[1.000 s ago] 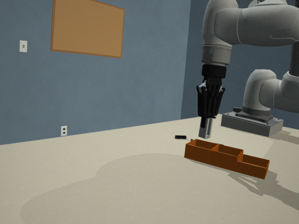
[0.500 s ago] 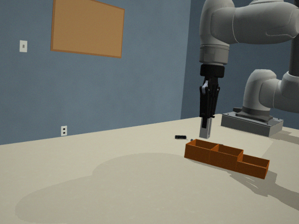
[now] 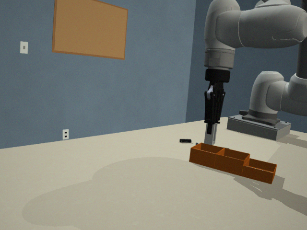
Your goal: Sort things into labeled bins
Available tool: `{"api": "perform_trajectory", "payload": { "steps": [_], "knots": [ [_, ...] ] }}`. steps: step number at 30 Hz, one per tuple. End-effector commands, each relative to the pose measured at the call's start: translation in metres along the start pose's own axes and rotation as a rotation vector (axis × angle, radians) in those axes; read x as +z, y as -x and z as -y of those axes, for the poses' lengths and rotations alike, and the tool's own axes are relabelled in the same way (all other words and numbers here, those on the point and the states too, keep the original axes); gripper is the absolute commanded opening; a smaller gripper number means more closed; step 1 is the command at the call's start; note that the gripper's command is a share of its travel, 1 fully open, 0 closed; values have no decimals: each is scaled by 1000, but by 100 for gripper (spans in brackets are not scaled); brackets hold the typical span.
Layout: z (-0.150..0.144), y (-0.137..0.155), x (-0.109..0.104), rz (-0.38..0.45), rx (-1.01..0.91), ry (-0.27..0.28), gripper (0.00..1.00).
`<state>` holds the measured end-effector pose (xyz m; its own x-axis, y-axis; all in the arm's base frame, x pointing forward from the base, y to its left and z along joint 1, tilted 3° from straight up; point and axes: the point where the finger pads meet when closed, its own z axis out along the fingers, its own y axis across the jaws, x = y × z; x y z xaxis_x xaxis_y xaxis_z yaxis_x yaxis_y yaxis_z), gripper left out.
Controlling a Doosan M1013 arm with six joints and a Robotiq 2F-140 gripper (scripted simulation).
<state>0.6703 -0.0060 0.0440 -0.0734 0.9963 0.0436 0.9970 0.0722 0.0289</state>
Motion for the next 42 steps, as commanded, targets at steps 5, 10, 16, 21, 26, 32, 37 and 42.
{"api": "perform_trajectory", "payload": {
  "steps": [5,10,16,21,26,32,37,42],
  "knots": [
    [0,0,16,0,0,0,6],
    [0,0,22,0,0,0,6],
    [0,0,34,0,0,0,6],
    [0,0,43,0,0,0,6],
    [0,0,43,0,0,0,6],
    [0,0,43,0,0,0,6],
    [0,0,43,0,0,0,18],
    [0,0,43,0,0,0,18]
  ]
}}
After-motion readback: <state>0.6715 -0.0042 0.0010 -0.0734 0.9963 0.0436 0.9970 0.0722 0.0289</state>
